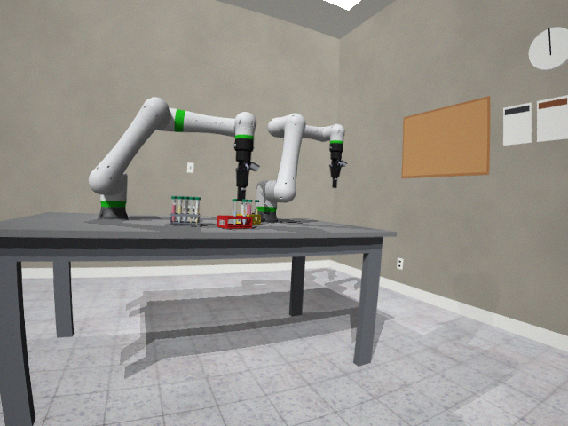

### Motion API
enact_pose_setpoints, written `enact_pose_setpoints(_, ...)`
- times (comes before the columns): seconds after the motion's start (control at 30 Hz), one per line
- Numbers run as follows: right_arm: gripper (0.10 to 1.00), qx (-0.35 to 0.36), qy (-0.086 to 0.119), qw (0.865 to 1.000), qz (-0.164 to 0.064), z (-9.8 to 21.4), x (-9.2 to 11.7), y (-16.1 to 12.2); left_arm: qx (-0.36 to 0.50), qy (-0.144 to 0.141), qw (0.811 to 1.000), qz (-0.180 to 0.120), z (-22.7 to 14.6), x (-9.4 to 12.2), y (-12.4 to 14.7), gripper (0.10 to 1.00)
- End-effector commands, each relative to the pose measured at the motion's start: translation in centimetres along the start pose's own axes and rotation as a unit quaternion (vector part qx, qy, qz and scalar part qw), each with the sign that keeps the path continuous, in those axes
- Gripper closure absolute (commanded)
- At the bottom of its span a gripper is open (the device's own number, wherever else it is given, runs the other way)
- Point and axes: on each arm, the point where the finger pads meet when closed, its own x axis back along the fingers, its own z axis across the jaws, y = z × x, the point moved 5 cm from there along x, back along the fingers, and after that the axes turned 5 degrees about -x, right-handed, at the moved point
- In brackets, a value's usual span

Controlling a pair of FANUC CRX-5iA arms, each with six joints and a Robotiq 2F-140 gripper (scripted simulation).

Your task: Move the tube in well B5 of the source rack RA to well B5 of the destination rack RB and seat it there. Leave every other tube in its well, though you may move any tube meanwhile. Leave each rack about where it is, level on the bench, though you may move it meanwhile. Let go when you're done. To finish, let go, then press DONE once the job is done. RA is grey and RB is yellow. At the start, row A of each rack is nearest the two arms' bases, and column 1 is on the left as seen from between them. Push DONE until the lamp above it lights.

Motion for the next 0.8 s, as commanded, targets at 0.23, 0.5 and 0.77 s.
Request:
enact_pose_setpoints(0.23,0.816,0.0,0.0,1.0,0.001,0.02,0.12,-0.02,0.0,0.0,1.0,0.001,0.01,0.09,-0.02,0.999)
enact_pose_setpoints(0.5,0.816,0.0,0.0,1.0,0.001,0.02,0.12,-0.02,0.0,0.0,1.0,0.001,0.01,0.09,-0.02,0.999)
enact_pose_setpoints(0.77,0.816,0.0,0.0,1.0,0.001,0.02,0.92,-0.02,0.0,0.0,1.0,0.001,0.01,0.09,-0.02,0.999)
